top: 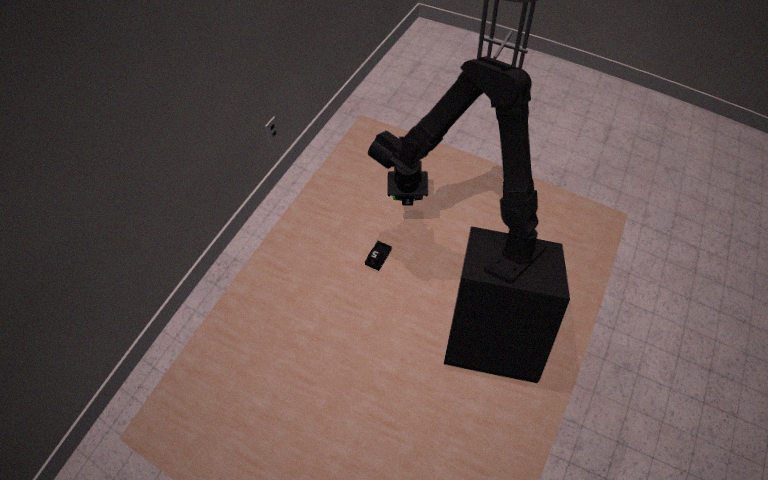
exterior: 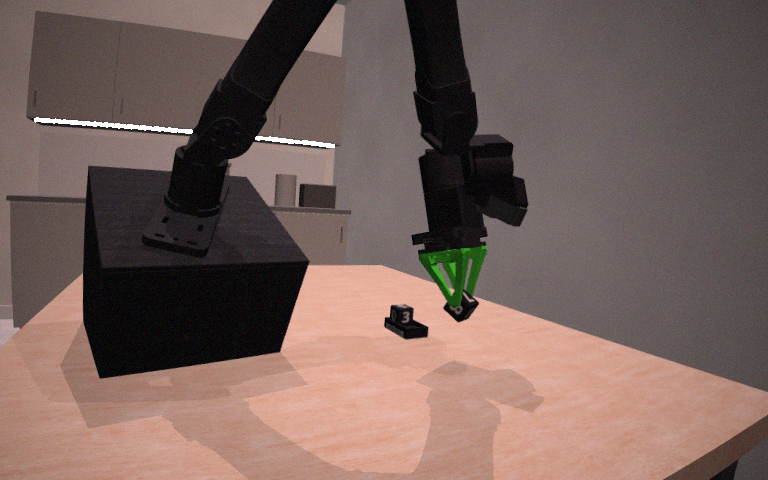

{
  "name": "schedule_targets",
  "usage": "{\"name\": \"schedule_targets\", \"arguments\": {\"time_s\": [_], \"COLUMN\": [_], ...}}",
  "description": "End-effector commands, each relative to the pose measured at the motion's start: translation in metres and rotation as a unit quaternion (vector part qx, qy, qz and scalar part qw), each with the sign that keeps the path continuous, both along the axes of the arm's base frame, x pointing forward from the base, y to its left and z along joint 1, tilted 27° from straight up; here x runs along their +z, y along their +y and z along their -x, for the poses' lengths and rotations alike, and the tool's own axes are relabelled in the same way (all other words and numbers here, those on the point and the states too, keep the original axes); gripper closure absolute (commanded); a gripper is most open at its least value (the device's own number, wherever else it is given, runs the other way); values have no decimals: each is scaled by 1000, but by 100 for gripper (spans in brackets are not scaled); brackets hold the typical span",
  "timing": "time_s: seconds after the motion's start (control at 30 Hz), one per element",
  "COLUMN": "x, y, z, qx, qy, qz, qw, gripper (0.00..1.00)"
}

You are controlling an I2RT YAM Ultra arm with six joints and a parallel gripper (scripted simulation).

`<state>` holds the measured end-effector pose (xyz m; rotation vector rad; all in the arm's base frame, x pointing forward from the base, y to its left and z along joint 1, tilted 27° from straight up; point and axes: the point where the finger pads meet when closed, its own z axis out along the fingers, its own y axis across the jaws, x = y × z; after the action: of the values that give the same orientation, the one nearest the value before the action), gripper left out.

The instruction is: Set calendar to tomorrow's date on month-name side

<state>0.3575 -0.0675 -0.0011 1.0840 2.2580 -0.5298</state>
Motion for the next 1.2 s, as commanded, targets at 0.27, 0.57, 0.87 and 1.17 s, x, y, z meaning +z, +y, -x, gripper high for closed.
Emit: {"name": "schedule_targets", "arguments": {"time_s": [0.27,0.57,0.87,1.17], "x": [6,5,7,6], "y": [2,1,0,0], "z": [-3,-4,-4,-5], "qx": [-8,-11,-21,-25], "qy": [69,95,145,177], "qz": [-97,-129,-199,-236], "qw": [993,987,969,955], "gripper": [74,74,74,74]}}
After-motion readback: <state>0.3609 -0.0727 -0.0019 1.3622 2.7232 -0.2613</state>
